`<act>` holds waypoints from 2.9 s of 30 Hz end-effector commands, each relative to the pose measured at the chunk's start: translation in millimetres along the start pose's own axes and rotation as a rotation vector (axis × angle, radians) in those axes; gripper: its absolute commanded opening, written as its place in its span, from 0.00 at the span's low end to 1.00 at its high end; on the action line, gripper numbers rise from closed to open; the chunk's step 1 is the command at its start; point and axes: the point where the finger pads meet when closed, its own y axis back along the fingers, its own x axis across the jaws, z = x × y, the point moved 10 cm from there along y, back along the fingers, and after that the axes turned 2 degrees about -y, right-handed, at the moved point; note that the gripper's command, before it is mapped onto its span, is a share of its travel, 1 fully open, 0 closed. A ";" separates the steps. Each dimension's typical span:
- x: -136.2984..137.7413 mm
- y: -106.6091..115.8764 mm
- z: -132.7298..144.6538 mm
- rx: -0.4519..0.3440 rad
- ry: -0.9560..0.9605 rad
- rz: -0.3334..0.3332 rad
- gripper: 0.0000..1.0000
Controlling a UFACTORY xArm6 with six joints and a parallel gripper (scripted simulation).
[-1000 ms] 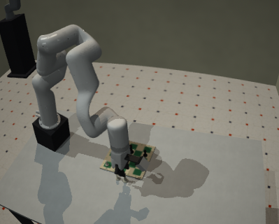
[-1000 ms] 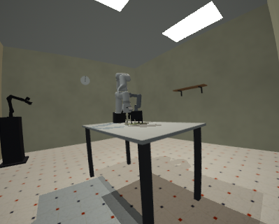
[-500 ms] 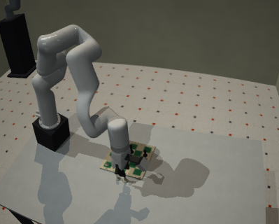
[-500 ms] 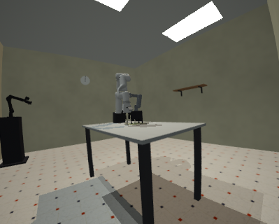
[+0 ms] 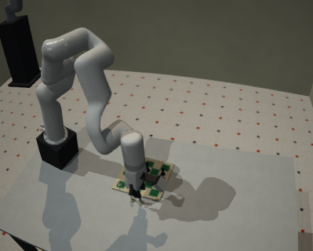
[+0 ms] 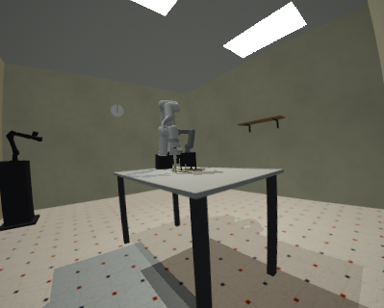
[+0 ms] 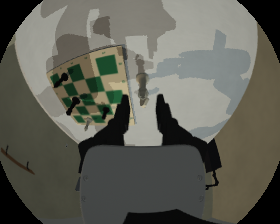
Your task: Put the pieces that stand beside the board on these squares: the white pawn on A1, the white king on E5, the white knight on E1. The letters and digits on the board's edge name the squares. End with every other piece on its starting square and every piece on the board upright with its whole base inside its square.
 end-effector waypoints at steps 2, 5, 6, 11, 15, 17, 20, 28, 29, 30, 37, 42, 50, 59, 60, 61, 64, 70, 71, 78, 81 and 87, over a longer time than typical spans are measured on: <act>0.2 1.3 -1.2 0.004 0.000 0.001 0.42; 0.2 1.3 -1.2 0.004 0.000 0.001 0.42; 0.2 1.3 -1.2 0.004 0.000 0.001 0.42; 0.2 1.3 -1.2 0.004 0.000 0.001 0.42; 0.2 1.3 -1.2 0.004 0.000 0.001 0.42; 0.2 1.3 -1.2 0.004 0.000 0.001 0.42; 0.2 1.3 -1.2 0.004 0.000 0.001 0.42; 0.2 -1.3 -1.2 0.004 0.000 0.001 0.42; 0.2 -2.5 -1.2 0.004 0.000 0.001 0.42; 0.2 -4.1 -1.2 0.004 0.000 0.001 0.42; 0.2 -17.8 -1.3 0.004 0.000 0.001 0.42; 0.2 -28.3 -1.3 0.004 0.000 0.001 0.42; 0.2 -41.0 -1.4 0.004 0.000 0.001 0.42; 0.2 -41.8 -1.4 0.004 0.000 0.001 0.42; 0.2 -41.8 -1.4 0.004 0.000 0.001 0.42; 0.2 -41.8 -1.4 0.004 0.000 0.001 0.42; 0.2 -41.8 -1.4 0.004 0.000 0.001 0.42; 0.2 -41.8 -1.4 0.004 0.000 0.001 0.42; 0.2 -41.8 -1.4 0.004 0.000 0.001 0.42; 0.2 -41.8 -1.4 0.004 0.000 0.001 0.42; 0.2 -41.8 -1.4 0.004 0.000 0.001 0.42; 0.2 -41.8 -1.4 0.004 0.000 0.001 0.42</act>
